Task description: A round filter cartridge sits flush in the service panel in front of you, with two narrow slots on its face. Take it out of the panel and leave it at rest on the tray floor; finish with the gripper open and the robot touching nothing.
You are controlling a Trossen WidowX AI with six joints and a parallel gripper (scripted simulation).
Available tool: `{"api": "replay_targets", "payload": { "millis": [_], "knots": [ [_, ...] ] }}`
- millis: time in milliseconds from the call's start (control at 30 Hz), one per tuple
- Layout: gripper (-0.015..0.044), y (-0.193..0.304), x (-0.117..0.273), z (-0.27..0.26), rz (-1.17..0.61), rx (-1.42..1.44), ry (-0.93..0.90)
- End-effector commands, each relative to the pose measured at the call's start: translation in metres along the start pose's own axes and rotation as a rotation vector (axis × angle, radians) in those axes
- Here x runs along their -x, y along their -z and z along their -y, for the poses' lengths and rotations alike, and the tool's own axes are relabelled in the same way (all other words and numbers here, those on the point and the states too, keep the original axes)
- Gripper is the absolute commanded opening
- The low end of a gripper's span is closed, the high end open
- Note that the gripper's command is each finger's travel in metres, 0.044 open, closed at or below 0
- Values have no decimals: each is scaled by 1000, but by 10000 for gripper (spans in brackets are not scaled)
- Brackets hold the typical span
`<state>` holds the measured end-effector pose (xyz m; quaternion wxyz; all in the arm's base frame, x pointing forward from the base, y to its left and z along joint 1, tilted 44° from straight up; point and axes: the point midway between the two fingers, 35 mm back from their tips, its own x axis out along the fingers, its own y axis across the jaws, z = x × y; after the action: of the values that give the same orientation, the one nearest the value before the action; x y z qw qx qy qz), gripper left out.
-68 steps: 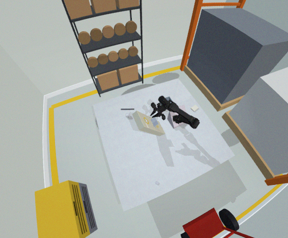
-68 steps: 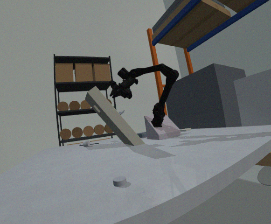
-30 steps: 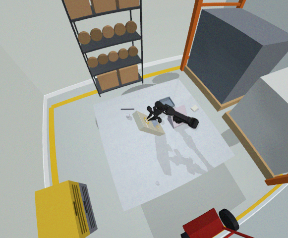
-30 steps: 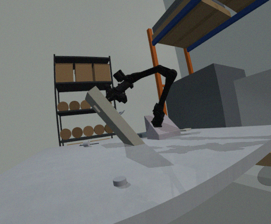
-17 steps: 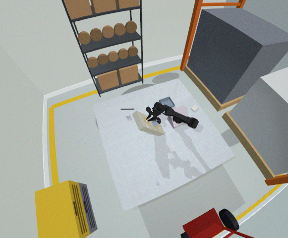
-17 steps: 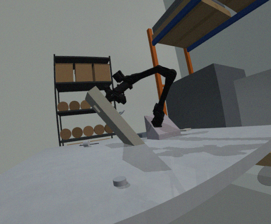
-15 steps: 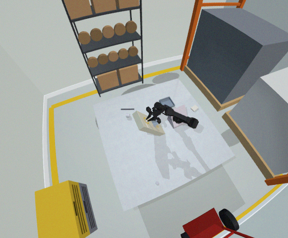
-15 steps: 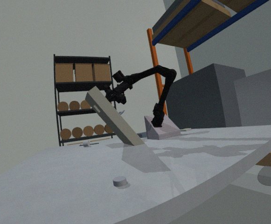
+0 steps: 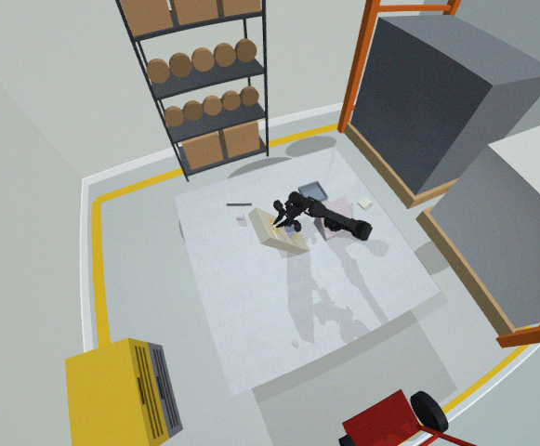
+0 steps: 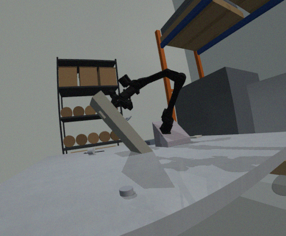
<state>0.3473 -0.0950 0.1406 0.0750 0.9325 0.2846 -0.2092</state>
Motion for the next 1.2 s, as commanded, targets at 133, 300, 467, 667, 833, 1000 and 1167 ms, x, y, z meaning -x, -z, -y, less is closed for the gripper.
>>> {"api": "replay_targets", "payload": {
  "millis": [133,300,467,667,833,1000,1167],
  "knots": [
    [90,0,-4,-1,4,-3,-5],
    [90,0,-5,-1,4,-3,-5],
    [90,0,-10,-1,3,-2,-5],
    [90,0,-11,-1,3,-2,-5],
    [90,0,-13,-1,3,-2,-5],
    [90,0,-15,-1,3,-2,-5],
    [90,0,-16,-1,3,-2,-5]
  ]
}}
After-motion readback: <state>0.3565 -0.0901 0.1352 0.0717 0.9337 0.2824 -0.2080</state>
